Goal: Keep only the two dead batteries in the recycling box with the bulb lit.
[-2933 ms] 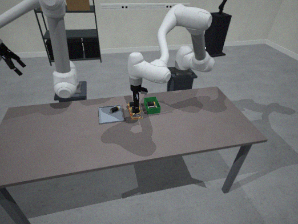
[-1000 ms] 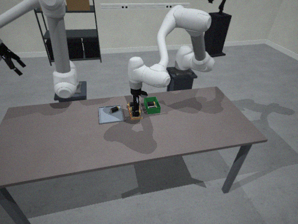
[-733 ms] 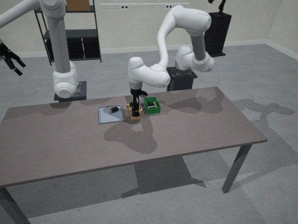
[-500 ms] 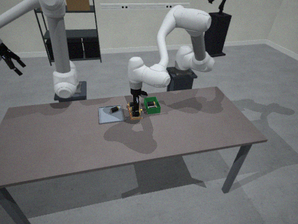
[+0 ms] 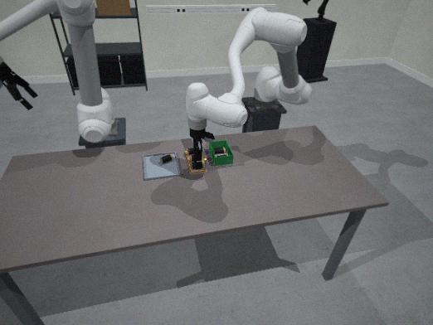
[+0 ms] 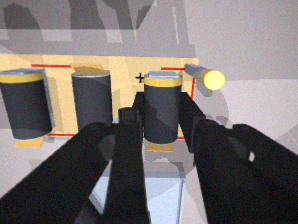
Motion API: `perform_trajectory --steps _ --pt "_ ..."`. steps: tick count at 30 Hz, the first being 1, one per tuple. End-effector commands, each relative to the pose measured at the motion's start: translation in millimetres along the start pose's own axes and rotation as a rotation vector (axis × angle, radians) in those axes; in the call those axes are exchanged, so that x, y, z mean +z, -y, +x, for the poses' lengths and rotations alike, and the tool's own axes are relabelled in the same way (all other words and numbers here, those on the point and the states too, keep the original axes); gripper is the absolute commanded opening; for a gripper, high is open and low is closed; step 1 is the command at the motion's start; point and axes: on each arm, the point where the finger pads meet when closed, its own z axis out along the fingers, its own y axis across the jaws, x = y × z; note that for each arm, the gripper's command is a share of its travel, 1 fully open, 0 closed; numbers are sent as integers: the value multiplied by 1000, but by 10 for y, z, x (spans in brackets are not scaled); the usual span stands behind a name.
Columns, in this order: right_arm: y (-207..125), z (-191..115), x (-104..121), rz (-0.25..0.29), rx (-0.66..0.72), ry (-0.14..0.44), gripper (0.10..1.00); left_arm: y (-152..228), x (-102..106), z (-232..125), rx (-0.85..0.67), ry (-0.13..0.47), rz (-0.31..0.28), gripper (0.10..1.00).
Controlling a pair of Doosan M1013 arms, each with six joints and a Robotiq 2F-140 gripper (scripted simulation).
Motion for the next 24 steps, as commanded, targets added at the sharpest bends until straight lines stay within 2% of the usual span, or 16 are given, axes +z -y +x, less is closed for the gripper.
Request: perform_trajectory --steps 1,4,5,24 --pt "5 -38 19 4 -1 7 1000 -21 15 23 2 1 0 244" --pt "5 -38 19 4 -1 7 1000 -21 15 23 2 1 0 244" --pt "5 -38 19 4 -1 7 1000 -21 15 23 2 1 0 364" --pt "5 -38 19 4 -1 7 1000 -21 14 23 2 1 0 364"
